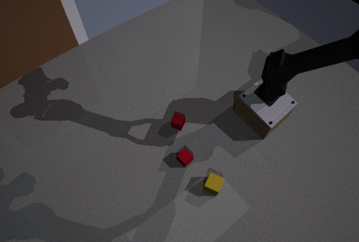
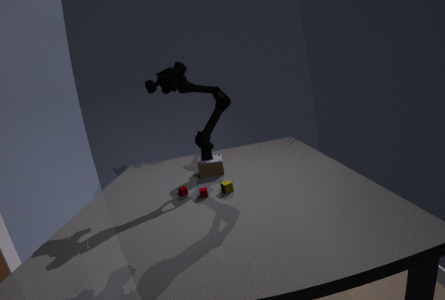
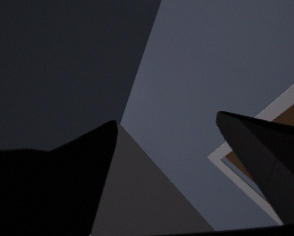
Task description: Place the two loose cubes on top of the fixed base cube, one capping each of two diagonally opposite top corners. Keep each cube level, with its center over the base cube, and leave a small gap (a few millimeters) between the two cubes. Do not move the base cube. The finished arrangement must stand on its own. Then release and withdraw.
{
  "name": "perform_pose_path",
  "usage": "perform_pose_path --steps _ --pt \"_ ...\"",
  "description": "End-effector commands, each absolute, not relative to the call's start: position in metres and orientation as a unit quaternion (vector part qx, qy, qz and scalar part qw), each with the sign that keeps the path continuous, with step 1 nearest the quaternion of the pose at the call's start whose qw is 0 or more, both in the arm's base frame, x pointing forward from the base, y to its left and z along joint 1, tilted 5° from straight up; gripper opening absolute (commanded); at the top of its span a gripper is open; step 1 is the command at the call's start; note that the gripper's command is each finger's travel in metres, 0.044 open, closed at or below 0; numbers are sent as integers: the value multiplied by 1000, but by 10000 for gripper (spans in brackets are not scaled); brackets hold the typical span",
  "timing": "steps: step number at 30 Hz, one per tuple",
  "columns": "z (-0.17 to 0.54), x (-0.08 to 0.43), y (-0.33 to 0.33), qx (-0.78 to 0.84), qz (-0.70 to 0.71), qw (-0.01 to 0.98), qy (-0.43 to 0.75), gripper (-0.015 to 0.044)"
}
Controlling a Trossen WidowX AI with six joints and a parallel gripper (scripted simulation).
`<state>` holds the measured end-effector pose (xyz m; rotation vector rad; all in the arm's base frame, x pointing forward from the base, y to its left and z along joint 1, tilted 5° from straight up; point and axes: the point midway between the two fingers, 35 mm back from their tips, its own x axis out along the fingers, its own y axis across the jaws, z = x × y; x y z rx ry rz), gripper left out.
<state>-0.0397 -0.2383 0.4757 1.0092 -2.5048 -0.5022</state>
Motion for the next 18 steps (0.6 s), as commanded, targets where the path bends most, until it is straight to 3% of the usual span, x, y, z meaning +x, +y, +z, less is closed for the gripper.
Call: perform_pose_path --steps 1,5,18 --pt "475 -38 -240 361 -186 199 -892 374" --pt "462 -14 -264 381 -310 262 -831 269" --pt "380 90 -327 373 -645 513 -427 265"
